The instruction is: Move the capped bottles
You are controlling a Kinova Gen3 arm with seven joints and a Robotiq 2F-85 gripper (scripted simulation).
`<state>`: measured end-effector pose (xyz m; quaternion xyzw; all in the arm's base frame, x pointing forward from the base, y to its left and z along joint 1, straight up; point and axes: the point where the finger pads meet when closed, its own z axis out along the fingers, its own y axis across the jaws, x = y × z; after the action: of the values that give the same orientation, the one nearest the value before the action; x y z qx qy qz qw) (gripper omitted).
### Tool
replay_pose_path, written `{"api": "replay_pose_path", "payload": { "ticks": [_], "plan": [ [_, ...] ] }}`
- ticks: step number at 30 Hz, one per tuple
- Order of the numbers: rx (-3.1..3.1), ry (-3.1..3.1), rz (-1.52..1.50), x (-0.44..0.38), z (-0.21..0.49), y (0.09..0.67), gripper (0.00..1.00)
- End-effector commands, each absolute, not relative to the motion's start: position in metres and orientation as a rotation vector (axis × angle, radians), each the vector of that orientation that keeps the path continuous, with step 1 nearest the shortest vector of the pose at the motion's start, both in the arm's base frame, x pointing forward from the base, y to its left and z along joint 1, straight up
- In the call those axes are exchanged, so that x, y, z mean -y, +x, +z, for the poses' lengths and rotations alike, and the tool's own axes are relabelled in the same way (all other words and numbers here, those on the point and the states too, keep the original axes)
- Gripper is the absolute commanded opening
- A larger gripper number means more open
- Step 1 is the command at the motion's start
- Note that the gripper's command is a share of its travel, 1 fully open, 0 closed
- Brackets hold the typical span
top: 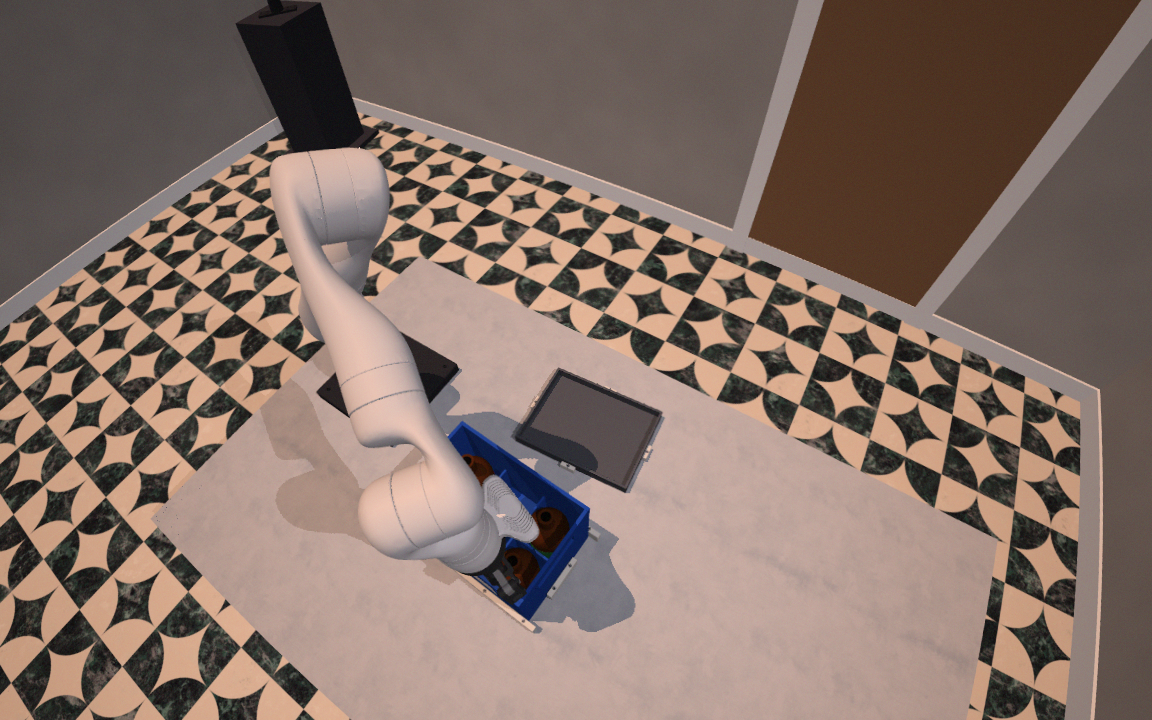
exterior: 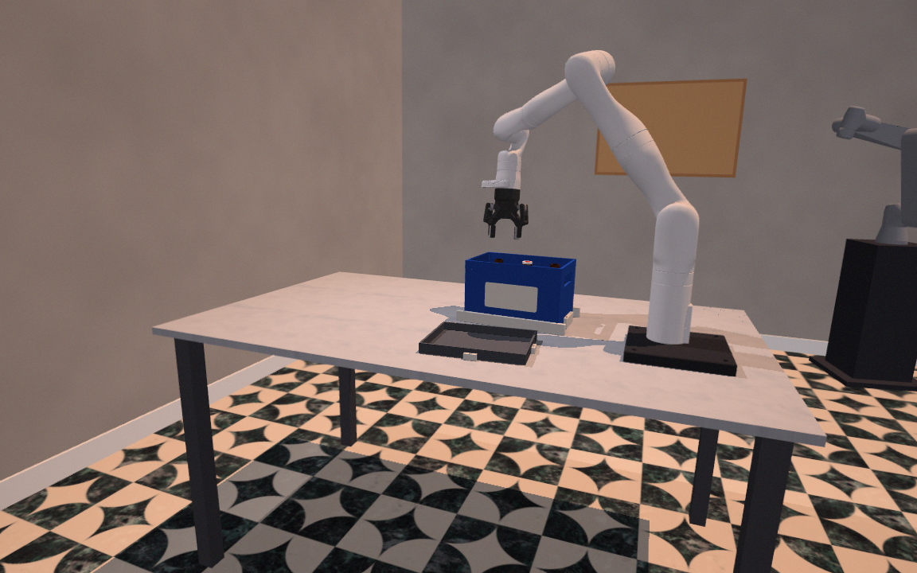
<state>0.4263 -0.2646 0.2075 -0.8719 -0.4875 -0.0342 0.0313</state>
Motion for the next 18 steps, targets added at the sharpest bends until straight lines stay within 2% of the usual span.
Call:
{"api": "replay_pose_path", "payload": {
  "ticks": [1, 18],
  "plan": [
    [1.576, -2.663, -0.1, 0.26, 0.213, 0.417, 1.0],
    [1.799, -2.557, -0.03, 0.251, 0.213, 0.373, 1.0]
  ]
}}
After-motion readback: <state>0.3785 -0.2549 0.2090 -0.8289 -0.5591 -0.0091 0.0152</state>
